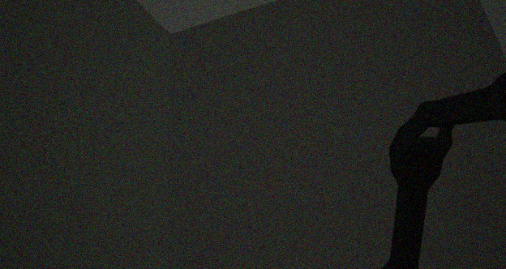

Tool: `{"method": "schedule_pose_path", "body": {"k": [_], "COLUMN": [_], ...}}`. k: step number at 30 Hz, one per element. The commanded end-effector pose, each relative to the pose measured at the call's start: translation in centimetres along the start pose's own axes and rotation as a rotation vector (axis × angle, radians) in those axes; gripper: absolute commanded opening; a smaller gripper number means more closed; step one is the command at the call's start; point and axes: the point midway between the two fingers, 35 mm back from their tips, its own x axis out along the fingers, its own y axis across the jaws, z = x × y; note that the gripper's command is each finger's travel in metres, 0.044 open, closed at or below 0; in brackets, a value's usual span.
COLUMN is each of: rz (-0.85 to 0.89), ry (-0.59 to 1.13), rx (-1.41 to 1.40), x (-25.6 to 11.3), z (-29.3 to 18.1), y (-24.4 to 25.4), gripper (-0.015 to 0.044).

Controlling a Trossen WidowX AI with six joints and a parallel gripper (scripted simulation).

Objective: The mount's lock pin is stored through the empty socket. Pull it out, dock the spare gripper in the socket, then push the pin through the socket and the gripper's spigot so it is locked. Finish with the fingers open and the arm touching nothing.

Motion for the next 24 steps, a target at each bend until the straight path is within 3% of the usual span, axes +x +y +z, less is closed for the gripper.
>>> {"method": "schedule_pose_path", "body": {"k": [1, 12, 24], "rz": [0.081, 0.081, 0.081], "ry": [-0.027, -0.027, -0.028], "rx": [-0.168, -0.168, -0.168], "x": [2.3, 3.0, 9.6], "z": [-0.5, -0.2, 1.7], "y": [-2.0, -2.0, -1.2], "gripper": [0.018, 0.018, 0.018]}}
